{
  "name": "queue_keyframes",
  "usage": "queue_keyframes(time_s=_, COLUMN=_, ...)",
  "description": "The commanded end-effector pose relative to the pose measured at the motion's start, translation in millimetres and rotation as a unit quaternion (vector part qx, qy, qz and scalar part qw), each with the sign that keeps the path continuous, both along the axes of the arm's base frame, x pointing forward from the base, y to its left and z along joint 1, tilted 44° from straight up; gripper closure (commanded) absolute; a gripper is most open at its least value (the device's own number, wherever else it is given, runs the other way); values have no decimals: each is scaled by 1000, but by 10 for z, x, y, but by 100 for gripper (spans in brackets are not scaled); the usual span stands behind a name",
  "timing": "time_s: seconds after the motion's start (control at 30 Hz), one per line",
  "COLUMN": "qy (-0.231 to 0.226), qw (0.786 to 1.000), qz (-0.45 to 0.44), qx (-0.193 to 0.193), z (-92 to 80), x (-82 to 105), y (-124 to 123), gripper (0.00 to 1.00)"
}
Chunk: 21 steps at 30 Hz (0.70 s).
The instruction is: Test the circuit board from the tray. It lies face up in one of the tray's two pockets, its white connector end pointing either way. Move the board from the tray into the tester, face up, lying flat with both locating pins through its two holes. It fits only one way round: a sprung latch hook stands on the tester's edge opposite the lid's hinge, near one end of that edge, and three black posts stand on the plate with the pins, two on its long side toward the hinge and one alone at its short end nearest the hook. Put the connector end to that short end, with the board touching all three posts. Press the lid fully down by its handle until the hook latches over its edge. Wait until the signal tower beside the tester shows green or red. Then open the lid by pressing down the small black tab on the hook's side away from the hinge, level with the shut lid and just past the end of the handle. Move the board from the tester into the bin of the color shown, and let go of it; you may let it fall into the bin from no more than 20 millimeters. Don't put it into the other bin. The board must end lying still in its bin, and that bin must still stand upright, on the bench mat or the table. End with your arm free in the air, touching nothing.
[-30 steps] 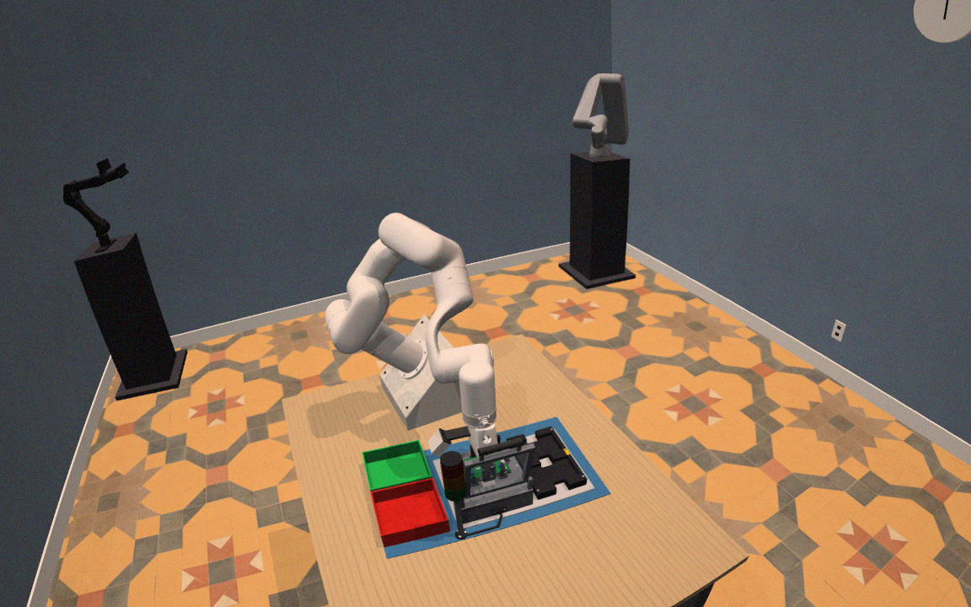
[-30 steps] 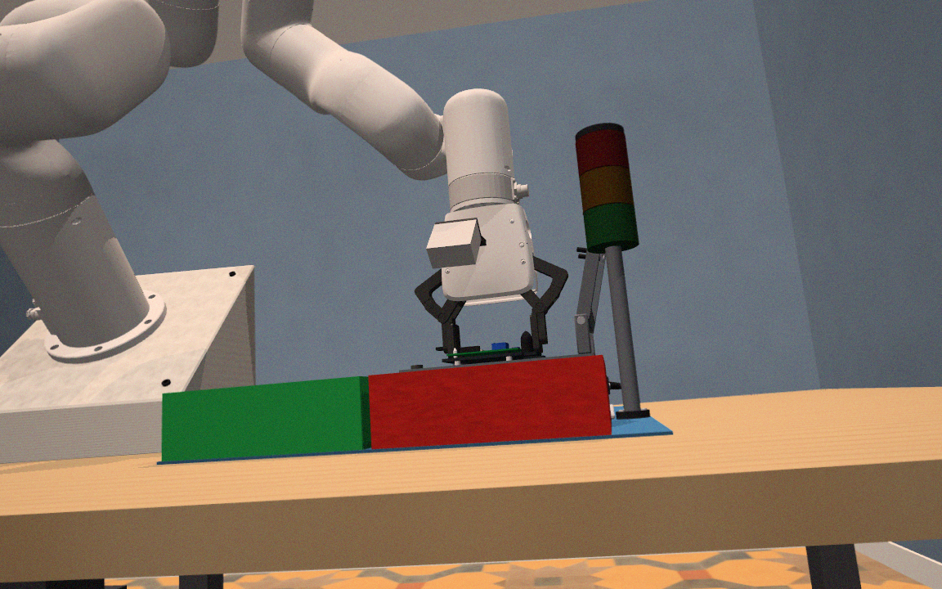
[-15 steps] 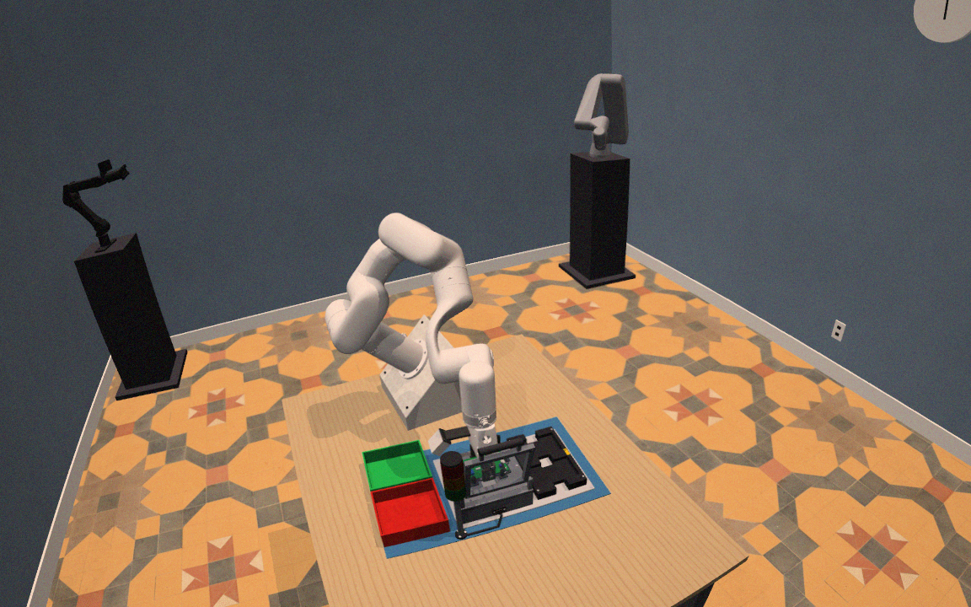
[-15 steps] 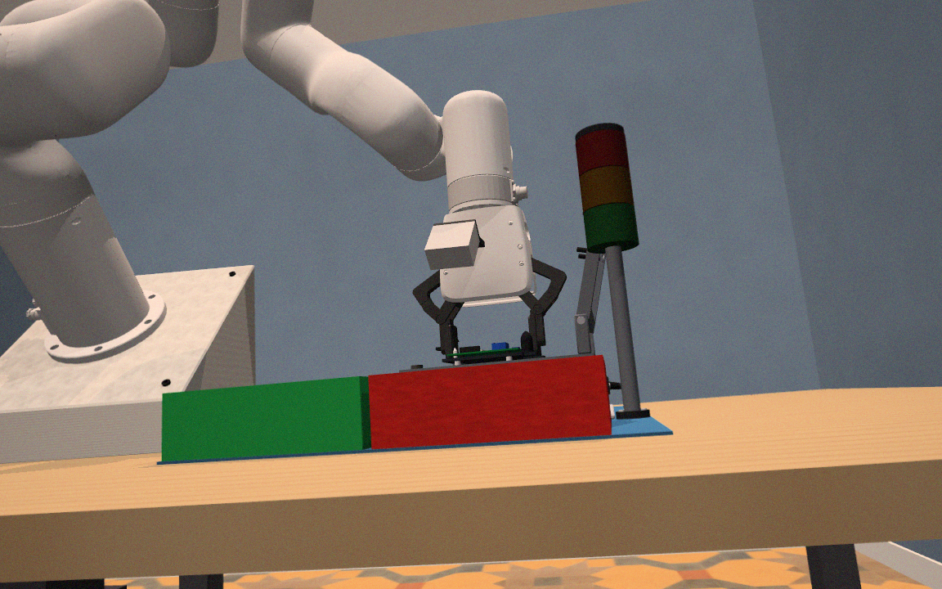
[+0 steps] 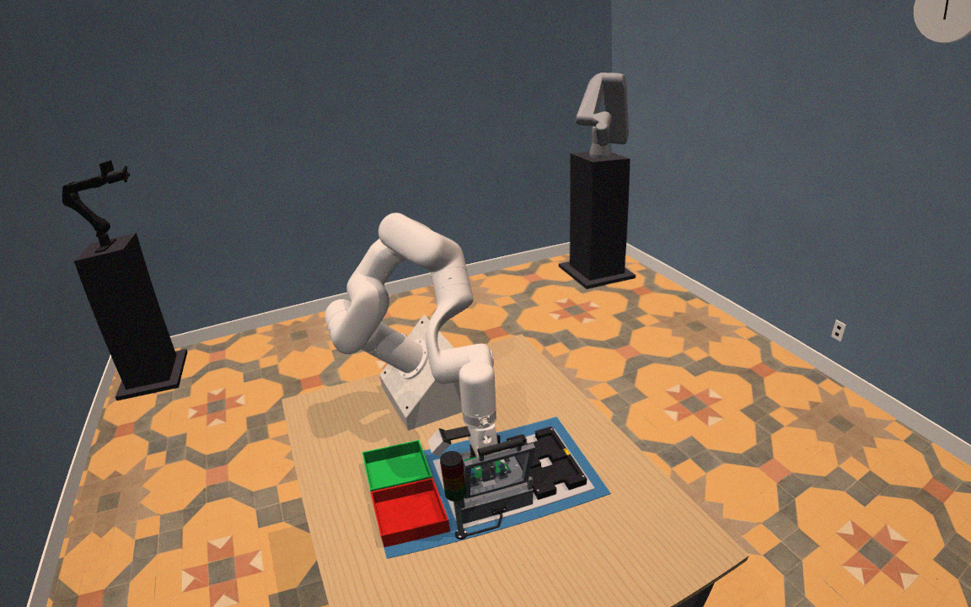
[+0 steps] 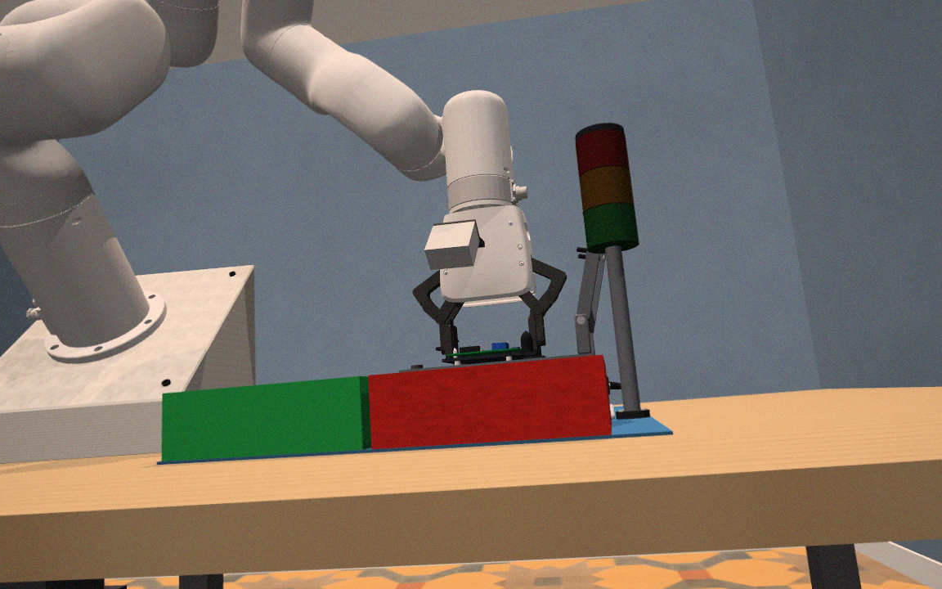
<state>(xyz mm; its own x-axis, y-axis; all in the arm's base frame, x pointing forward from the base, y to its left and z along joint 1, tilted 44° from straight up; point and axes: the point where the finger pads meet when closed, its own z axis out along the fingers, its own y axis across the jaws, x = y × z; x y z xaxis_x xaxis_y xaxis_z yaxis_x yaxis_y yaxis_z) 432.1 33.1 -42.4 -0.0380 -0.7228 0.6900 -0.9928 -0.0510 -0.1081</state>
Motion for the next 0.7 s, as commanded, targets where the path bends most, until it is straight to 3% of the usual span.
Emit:
queue_keyframes(time_s=0.0, qy=-1, qw=1000, qz=1, qx=1, z=8, x=11, y=18, gripper=0)
queue_keyframes(time_s=0.33, qy=-1, qw=1000, qz=1, qx=1, z=29, x=8, y=38, gripper=0)
queue_keyframes(time_s=0.67, qy=-1, qw=1000, qz=1, qx=1, z=278, x=-33, y=276, gripper=0)
